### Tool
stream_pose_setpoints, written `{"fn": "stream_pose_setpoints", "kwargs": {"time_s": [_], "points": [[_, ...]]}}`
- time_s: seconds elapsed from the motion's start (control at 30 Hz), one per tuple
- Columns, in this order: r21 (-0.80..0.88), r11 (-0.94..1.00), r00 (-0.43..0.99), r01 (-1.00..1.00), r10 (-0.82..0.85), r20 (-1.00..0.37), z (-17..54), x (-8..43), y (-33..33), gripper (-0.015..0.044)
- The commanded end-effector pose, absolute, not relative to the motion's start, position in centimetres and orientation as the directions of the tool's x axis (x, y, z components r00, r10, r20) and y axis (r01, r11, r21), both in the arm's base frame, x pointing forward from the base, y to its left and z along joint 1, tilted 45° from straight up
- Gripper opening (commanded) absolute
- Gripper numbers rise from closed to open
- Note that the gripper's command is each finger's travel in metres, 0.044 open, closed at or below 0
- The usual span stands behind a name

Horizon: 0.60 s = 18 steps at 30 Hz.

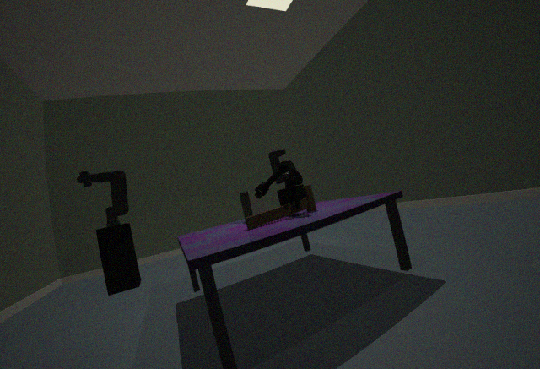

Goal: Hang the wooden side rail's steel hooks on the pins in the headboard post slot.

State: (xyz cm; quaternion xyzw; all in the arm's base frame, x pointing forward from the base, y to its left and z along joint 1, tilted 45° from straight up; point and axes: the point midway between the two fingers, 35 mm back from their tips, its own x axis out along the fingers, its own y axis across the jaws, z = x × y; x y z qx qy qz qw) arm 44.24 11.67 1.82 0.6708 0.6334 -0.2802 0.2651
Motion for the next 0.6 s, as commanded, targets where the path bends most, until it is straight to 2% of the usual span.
{"fn": "stream_pose_setpoints", "kwargs": {"time_s": [0.0, 0.57], "points": [[0.012, -0.063, 0.053, 0.998, 0.705, -0.707, 2.26, 44.43, 11.56, 0.0000], [0.012, -0.063, 0.053, 0.998, 0.705, -0.707, 2.06, 44.44, 11.76, 0.0000]]}}
